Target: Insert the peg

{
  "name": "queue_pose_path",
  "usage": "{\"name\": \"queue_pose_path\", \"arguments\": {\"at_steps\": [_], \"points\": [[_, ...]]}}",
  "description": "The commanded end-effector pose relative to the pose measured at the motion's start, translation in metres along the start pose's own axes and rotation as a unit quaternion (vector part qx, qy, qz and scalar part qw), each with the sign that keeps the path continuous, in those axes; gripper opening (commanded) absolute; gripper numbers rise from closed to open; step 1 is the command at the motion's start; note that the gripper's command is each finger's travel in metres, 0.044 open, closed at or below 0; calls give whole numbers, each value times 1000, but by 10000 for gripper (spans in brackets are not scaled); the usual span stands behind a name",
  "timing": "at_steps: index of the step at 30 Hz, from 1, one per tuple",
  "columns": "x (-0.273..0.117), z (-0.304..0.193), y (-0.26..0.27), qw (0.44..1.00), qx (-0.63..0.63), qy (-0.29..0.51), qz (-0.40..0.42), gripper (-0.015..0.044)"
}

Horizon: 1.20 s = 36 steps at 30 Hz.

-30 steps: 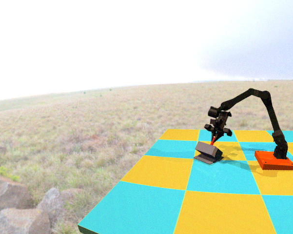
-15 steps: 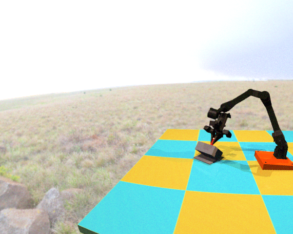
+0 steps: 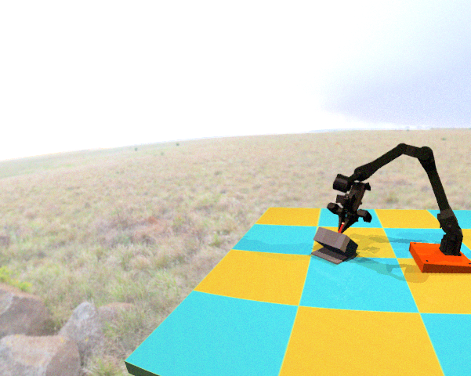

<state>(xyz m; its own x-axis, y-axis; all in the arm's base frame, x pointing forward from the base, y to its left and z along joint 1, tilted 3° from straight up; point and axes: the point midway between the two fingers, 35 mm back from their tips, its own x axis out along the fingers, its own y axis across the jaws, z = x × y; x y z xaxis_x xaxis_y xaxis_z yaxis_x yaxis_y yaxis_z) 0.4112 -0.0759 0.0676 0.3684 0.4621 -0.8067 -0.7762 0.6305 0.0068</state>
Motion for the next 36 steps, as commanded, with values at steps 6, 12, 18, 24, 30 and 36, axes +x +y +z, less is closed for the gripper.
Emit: {"name": "queue_pose_path", "arguments": {"at_steps": [6, 12, 18, 24, 30, 36], "points": [[0, 0, 0, 1000, 0, 0, 0, 79], [0, 0, 0, 1000, 0, 0, 0, 236], [-2, 0, 0, 1000, 0, 0, 0, 394], [-15, 0, -1, 1000, 0, 1, 0, 440], [-30, 0, -2, 1000, 0, 1, 0, 440], [-43, -1, -3, 1000, 1, 2, 0, 440]]}}
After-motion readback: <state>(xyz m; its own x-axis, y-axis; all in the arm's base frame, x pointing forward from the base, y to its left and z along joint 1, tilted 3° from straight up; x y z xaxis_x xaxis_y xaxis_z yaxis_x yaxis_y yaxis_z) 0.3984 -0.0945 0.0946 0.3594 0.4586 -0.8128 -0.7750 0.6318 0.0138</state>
